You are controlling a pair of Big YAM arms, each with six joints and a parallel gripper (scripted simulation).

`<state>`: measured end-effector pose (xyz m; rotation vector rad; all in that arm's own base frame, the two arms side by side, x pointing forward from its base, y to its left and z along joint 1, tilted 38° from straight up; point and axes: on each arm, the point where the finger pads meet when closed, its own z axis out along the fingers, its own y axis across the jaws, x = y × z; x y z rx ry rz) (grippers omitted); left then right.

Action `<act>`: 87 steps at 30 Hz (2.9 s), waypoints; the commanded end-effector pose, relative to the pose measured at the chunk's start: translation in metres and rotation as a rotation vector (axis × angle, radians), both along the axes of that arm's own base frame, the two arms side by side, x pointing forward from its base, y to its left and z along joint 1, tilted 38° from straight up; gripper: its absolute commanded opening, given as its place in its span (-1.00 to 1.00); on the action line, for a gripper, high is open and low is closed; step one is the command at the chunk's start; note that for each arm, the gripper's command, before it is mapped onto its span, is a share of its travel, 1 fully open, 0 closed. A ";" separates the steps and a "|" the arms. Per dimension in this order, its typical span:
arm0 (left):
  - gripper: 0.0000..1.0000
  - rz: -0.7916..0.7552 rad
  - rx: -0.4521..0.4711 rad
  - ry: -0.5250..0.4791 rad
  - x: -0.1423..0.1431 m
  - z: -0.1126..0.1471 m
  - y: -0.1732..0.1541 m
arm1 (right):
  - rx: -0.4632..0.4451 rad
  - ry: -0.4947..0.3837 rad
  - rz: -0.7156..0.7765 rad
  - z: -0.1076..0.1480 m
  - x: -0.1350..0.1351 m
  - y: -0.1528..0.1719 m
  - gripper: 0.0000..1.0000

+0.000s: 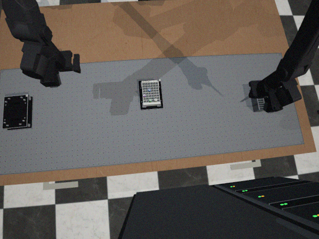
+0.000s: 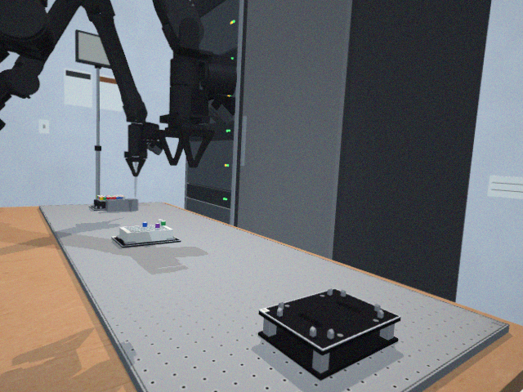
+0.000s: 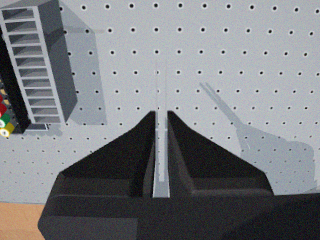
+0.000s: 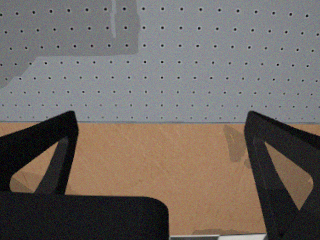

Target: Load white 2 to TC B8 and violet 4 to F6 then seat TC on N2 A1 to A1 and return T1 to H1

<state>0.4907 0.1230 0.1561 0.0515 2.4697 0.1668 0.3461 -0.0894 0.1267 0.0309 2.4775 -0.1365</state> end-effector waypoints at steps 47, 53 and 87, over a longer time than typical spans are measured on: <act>-0.85 0.002 0.007 0.003 0.013 0.022 0.081 | -0.004 -0.017 -0.003 0.009 0.004 -0.002 1.00; -0.85 0.002 0.007 0.003 0.013 0.024 0.088 | -0.004 -0.017 -0.003 0.009 0.004 -0.002 1.00; -0.85 0.003 0.007 0.003 0.016 0.034 0.138 | -0.004 -0.017 -0.003 0.009 0.004 -0.002 1.00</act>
